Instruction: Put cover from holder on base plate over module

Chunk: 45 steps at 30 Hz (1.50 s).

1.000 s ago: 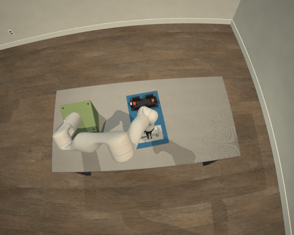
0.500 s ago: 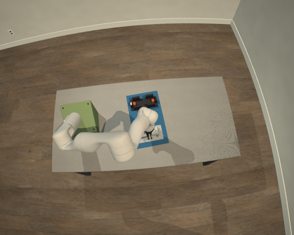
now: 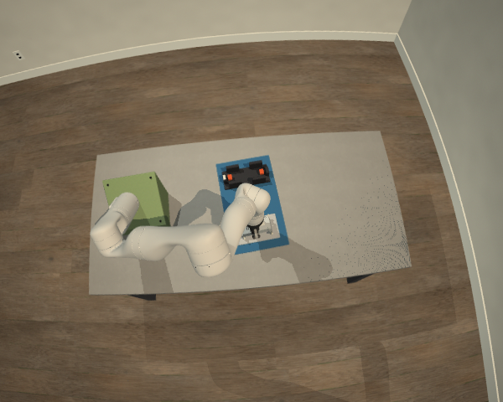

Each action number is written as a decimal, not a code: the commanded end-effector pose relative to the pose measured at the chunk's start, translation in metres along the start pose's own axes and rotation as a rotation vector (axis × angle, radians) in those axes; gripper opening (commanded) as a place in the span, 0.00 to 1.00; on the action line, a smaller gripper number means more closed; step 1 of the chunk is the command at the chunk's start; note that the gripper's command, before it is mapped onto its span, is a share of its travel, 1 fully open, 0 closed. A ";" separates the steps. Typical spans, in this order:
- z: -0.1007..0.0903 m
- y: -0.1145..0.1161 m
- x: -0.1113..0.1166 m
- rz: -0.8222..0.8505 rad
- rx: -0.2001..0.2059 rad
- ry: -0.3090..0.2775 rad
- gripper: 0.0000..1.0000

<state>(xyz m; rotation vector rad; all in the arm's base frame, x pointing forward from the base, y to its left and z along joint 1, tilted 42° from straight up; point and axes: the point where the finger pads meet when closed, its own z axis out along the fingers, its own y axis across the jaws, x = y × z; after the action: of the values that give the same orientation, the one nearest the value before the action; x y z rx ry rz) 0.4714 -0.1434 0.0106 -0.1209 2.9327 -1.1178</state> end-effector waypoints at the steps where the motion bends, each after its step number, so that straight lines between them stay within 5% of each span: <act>1: -0.001 0.000 0.000 0.000 0.000 -0.001 0.00; 45: 0.004 0.000 -0.003 0.000 -0.001 -0.003 0.00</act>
<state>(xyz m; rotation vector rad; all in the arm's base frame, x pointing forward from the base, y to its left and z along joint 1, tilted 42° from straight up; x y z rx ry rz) 0.4737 -0.1461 0.0071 -0.1215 2.9316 -1.1169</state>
